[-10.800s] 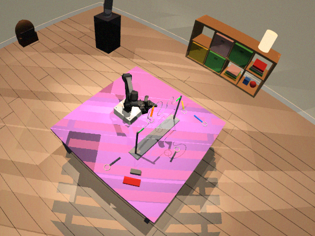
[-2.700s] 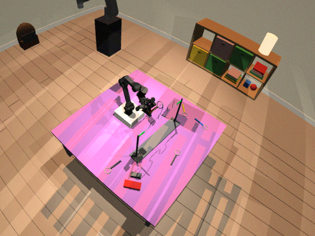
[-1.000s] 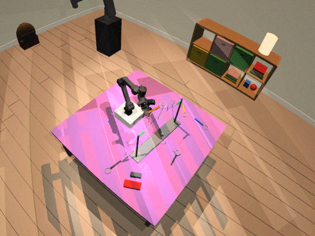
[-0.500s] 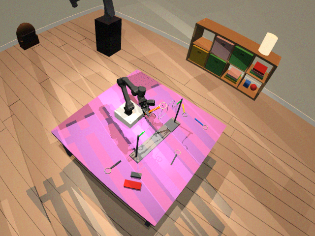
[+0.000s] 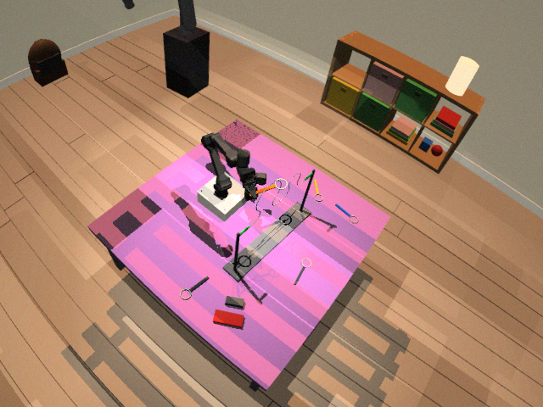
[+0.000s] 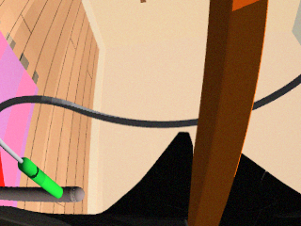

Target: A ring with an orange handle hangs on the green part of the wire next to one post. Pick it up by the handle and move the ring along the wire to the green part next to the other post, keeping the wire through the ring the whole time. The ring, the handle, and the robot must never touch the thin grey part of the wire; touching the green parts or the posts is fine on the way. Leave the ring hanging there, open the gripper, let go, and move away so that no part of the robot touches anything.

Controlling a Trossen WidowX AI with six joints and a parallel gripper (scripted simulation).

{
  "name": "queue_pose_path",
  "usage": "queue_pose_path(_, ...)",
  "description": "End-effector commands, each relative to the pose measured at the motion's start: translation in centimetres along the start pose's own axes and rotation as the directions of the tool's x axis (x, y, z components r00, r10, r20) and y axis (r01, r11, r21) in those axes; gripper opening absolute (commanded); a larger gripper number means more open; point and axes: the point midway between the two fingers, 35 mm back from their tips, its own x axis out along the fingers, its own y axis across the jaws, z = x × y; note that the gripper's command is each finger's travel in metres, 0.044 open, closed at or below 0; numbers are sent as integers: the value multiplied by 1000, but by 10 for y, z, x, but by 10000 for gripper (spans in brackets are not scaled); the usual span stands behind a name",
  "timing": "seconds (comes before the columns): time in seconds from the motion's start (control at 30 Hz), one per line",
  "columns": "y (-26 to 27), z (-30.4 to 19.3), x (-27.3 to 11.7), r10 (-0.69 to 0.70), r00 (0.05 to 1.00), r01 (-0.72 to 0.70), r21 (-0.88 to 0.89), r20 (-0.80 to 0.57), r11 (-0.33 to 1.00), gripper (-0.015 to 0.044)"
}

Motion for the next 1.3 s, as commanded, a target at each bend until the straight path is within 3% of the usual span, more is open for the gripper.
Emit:
queue_pose_path(0.0,1,0,0,-15,1000,15,-44,8,999,-150)
queue_pose_path(1.27,-15,4,1,-208,972,236,-435,112,869,-150)
